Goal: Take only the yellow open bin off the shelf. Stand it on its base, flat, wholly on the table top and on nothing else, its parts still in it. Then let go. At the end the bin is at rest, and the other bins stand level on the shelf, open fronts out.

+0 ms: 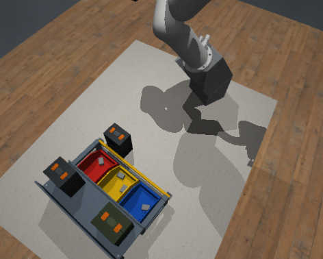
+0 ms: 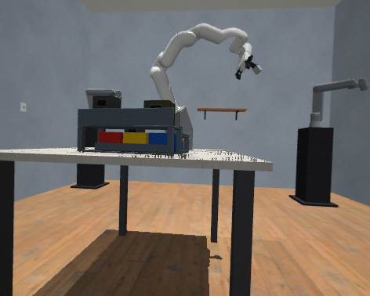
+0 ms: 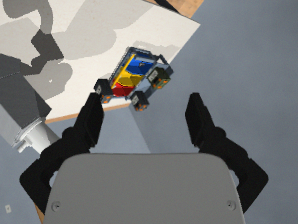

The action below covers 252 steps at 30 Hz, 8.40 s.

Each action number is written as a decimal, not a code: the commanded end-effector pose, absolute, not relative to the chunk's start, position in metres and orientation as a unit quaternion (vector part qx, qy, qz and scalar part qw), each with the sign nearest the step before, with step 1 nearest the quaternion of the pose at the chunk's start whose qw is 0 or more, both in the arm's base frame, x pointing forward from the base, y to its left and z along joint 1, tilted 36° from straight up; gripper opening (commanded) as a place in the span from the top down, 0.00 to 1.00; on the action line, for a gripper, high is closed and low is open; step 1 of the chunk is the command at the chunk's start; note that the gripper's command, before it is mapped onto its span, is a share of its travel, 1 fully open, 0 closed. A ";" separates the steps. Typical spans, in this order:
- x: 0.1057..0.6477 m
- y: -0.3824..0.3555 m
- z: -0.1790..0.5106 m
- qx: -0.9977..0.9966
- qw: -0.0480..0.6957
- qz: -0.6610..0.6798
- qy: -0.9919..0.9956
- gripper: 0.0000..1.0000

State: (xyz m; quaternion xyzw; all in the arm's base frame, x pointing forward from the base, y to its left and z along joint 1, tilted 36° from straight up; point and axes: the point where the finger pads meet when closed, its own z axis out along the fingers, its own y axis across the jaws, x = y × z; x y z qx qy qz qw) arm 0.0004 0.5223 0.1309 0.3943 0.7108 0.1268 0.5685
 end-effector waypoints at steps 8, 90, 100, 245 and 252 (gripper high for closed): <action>0.004 0.561 0.103 0.461 0.546 0.227 0.662 0.00; 0.002 0.544 0.115 0.504 0.548 0.273 0.609 0.00; 0.002 0.544 0.115 0.504 0.548 0.273 0.609 0.00; 0.002 0.544 0.115 0.504 0.549 0.272 0.609 0.00; 0.002 0.544 0.115 0.504 0.549 0.272 0.609 0.00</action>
